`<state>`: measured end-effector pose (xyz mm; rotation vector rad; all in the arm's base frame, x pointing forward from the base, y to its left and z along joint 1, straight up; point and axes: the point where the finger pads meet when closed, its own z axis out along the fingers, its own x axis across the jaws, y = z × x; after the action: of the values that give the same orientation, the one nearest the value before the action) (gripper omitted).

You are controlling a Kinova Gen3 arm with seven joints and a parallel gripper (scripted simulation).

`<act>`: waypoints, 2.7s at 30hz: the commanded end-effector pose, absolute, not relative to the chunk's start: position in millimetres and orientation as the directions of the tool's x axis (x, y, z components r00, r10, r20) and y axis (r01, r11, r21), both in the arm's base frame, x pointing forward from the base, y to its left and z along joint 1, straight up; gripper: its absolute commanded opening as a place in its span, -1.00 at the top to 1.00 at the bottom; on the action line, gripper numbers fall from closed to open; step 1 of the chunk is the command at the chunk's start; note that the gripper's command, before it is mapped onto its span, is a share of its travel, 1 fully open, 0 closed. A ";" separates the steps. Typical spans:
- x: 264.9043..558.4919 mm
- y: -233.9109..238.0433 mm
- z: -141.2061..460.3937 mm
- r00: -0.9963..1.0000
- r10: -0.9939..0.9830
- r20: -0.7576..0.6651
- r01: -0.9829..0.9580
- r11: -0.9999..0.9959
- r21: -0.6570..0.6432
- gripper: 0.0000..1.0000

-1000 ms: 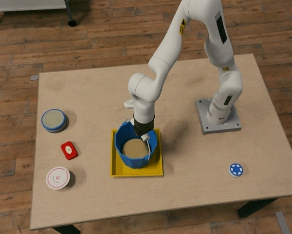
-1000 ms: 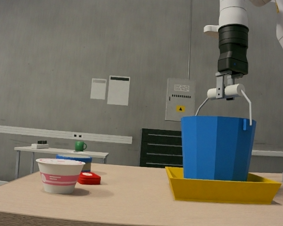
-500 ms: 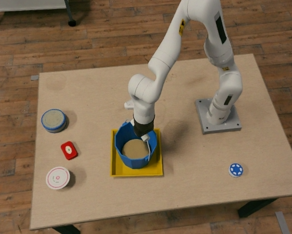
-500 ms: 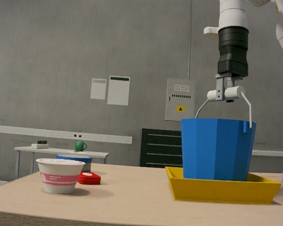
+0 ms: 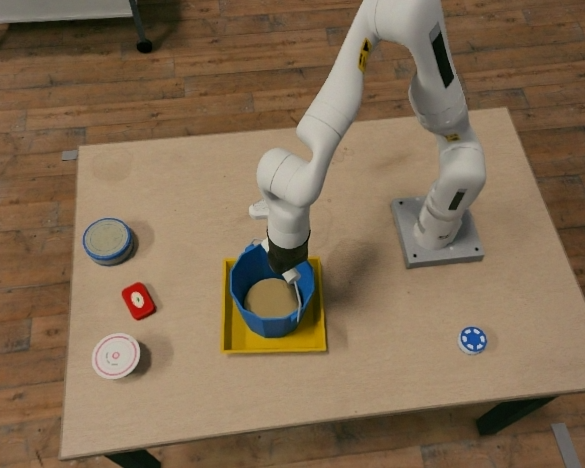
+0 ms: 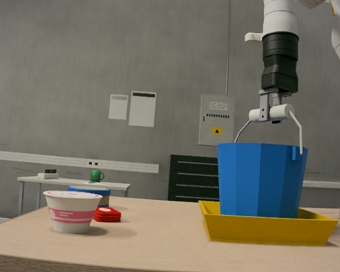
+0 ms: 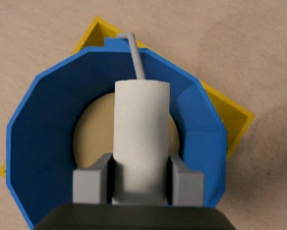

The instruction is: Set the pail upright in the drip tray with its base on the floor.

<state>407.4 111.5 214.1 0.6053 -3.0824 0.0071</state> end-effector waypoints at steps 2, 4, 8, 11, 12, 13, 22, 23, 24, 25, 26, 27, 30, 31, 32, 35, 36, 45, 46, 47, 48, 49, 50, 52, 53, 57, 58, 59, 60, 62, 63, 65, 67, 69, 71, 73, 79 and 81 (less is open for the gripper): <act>407.9 111.8 215.0 -0.926 -0.378 -0.001 -0.378 0.926 -0.005 1.00; 407.9 111.8 215.0 -0.926 -0.378 -0.001 -0.378 0.926 -0.005 1.00; 407.9 111.8 215.0 -0.926 -0.378 -0.001 -0.378 0.926 -0.005 1.00; 407.9 111.8 215.0 -0.926 -0.378 -0.001 -0.378 0.926 -0.005 1.00; 407.9 111.8 215.0 -0.926 -0.378 -0.001 -0.378 0.926 -0.005 1.00; 407.9 111.8 215.0 -0.926 -0.378 -0.001 -0.378 0.926 -0.005 1.00; 407.9 111.8 215.0 -0.926 -0.378 -0.001 -0.378 0.926 -0.005 1.00; 407.9 111.8 215.0 -0.926 -0.378 -0.001 -0.378 0.926 -0.005 1.00; 407.9 111.8 215.0 -0.926 -0.378 -0.001 -0.378 0.926 -0.005 1.00; 407.9 111.8 215.0 -0.926 -0.378 -0.001 -0.378 0.926 -0.005 1.00; 407.9 111.8 215.0 -0.926 -0.378 -0.001 -0.378 0.926 -0.005 1.00; 407.9 111.8 215.0 -0.926 -0.378 -0.001 -0.378 0.926 -0.005 1.00; 407.9 111.8 215.0 -0.926 -0.378 -0.001 -0.378 0.926 -0.005 1.00; 407.9 111.8 215.0 -0.926 -0.378 -0.001 -0.378 0.926 -0.005 -1.00; 407.9 111.8 215.0 -0.926 -0.378 -0.001 -0.378 0.926 -0.005 -1.00; 407.9 111.8 215.0 -0.926 -0.378 -0.001 -0.378 0.926 -0.005 -1.00; 407.9 111.8 215.0 -0.926 -0.378 -0.001 -0.378 0.926 -0.005 -1.00; 407.9 111.8 215.0 -0.926 -0.378 -0.001 -0.378 0.926 -0.005 -1.00; 407.9 111.8 215.0 -0.926 -0.378 -0.001 -0.378 0.926 -0.005 -1.00; 407.9 111.8 215.0 -0.926 -0.378 -0.001 -0.378 0.926 -0.005 -1.00; 407.9 111.8 215.0 -0.926 -0.378 -0.001 -0.378 0.926 -0.005 -1.00; 407.9 111.8 215.0 -0.926 -0.378 -0.001 -0.378 0.926 -0.005 -1.00; 407.9 111.8 215.0 -0.926 -0.378 -0.001 -0.378 0.926 -0.005 -1.00; 407.9 111.8 215.0 -0.926 -0.378 -0.001 -0.378 0.926 -0.005 -1.00; 407.9 111.8 215.0 -0.926 -0.378 -0.001 -0.378 0.926 -0.005 -1.00; 407.9 111.8 215.0 -0.926 -0.378 -0.001 -0.378 0.926 -0.005 -1.00; 407.9 111.8 215.0 -0.926 -0.378 -0.001 -0.378 0.926 -0.005 -1.00; 407.9 111.8 215.0 -0.926 -0.378 -0.001 -0.378 0.926 -0.005 -1.00; 407.9 111.8 215.0 -0.926 -0.378 -0.001 -0.378 0.926 -0.005 -1.00; 407.9 111.8 215.0 -0.926 -0.378 -0.001 -0.378 0.926 -0.005 -1.00; 407.9 111.8 215.0 -0.926 -0.378 -0.001 -0.378 0.926 -0.005 -1.00; 407.9 111.8 215.0 -0.926 -0.378 -0.001 -0.378 0.926 -0.005 -1.00; 407.9 111.8 215.0 -0.926 -0.378 -0.001 -0.378 0.926 -0.005 -1.00; 407.9 111.8 215.0 -0.926 -0.378 -0.001 -0.378 0.926 -0.005 -1.00; 407.9 111.8 215.4 -0.926 -0.378 -0.001 -0.378 0.926 -0.005 -1.00; 407.9 111.8 216.0 -0.926 -0.378 -0.001 -0.378 0.926 -0.005 -1.00; 407.8 111.8 220.9 -0.926 -0.378 -0.001 -0.378 0.926 -0.005 -1.00; 407.8 111.8 223.5 -0.926 -0.378 -0.001 -0.378 0.926 -0.005 -1.00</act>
<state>407.5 111.6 220.3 0.6053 -3.0829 0.0072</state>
